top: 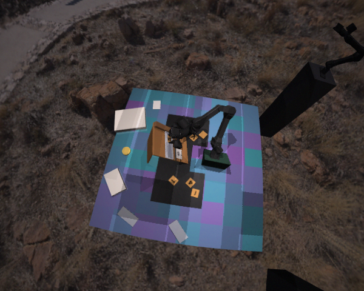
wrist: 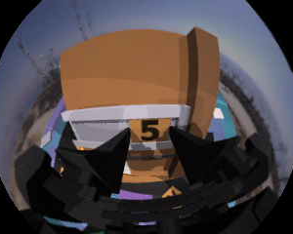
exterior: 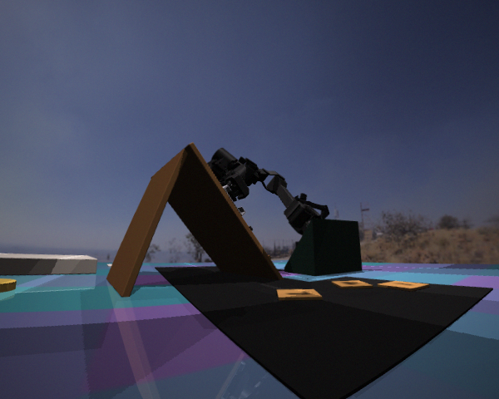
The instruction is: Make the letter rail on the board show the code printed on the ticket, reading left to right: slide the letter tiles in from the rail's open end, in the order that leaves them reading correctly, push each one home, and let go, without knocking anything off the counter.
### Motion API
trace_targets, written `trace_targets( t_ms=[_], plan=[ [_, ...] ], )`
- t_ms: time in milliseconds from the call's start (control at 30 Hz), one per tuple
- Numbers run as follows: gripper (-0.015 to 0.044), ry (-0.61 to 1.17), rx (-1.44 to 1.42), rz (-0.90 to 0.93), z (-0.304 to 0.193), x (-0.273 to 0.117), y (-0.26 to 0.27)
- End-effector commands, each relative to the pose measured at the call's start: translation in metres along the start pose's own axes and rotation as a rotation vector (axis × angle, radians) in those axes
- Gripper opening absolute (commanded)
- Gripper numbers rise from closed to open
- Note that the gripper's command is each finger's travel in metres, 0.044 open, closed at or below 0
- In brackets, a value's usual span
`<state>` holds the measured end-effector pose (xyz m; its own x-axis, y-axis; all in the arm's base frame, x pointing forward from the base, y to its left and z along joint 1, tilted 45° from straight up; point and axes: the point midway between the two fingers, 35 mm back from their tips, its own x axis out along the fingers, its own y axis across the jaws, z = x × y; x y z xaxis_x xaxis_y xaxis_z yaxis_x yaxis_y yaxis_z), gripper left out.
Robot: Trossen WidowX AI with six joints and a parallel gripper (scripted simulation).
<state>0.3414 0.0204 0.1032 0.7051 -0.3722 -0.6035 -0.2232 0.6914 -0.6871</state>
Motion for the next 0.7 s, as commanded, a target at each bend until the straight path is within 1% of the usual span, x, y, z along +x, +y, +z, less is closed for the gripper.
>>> trace_targets(
  t_ms=[0, 667],
  plan=[
    [0.0295, 0.001, -0.001, 0.0, 0.0, -0.005, 0.0],
    [0.0295, 0.002, -0.002, 0.002, 0.001, -0.025, 0.001]
  ],
)
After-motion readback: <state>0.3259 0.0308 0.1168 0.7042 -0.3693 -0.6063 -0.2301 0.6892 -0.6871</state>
